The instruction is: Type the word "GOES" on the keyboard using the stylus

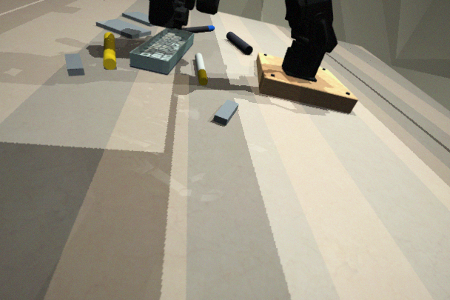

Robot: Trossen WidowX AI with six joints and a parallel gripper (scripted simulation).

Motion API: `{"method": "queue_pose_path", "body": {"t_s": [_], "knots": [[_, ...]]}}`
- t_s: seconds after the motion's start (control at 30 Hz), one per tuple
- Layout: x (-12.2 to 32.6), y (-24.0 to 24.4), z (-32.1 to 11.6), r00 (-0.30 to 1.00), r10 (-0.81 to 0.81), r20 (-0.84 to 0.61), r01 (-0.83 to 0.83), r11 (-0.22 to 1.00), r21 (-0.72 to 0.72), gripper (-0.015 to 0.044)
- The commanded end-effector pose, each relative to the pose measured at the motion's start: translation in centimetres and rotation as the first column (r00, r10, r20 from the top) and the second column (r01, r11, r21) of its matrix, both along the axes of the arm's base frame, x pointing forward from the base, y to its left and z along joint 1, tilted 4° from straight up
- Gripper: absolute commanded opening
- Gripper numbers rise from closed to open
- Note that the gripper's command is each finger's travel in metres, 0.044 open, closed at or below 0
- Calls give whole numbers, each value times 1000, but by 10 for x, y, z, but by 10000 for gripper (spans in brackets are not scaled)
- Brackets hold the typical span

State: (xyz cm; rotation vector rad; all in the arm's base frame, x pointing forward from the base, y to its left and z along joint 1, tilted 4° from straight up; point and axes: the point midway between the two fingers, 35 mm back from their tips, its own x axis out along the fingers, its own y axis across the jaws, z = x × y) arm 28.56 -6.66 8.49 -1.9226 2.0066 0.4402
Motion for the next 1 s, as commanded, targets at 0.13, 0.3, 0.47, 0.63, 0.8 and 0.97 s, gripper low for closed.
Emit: {"method": "queue_pose_path", "body": {"t_s": [0.13,0.3,0.47,0.63,0.8,0.97], "knots": [[1,1,17,1000,-2,20,2,1000,3,81],[1,4,15,1000,13,10,-13,1000,2,78],[-2,26,18,994,106,5,-106,994,5,45],[-6,47,20,980,201,-1,-201,980,7,11],[-11,68,22,956,294,-7,-294,956,10,0],[-18,88,24,923,385,-12,-385,923,12,0]]}}
